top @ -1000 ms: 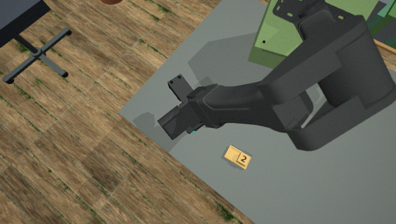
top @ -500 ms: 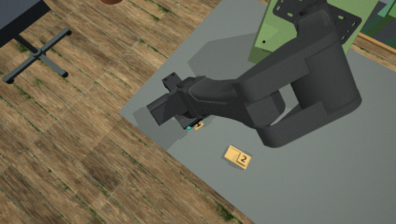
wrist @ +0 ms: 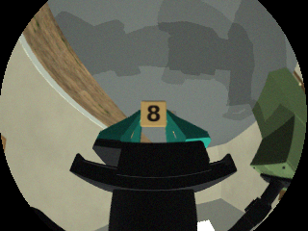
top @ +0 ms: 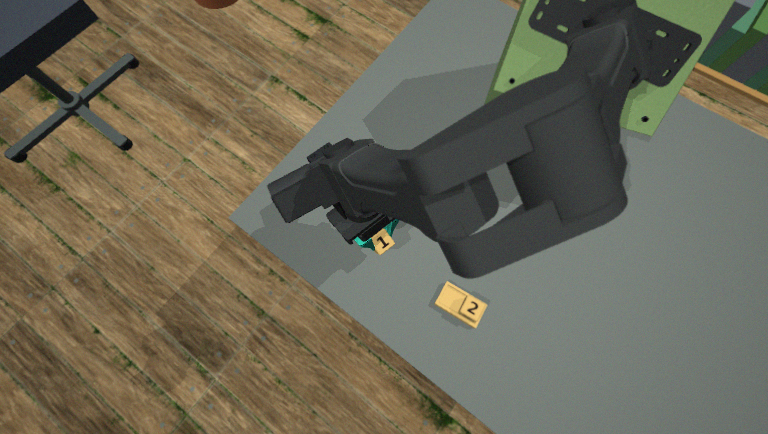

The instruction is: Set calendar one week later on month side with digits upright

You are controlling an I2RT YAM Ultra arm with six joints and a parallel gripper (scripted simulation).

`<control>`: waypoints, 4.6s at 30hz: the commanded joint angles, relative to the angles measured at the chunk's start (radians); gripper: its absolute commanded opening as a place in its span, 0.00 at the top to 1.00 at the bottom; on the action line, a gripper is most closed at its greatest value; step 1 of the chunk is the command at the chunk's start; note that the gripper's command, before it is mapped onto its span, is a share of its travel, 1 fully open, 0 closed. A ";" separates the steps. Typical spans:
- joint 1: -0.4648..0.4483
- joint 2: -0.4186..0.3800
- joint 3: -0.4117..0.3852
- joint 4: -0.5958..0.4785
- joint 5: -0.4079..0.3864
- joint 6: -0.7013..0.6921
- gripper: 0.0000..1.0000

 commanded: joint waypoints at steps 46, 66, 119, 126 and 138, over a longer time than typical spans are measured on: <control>-0.082 0.368 0.389 -0.738 -0.399 -0.701 0.73; -0.071 0.373 0.380 -0.667 -0.401 -0.644 0.73; 0.012 0.453 0.328 -0.092 -0.391 -0.194 0.73; 0.012 0.453 0.328 -0.092 -0.391 -0.193 0.73; 0.012 0.453 0.328 -0.092 -0.391 -0.193 0.73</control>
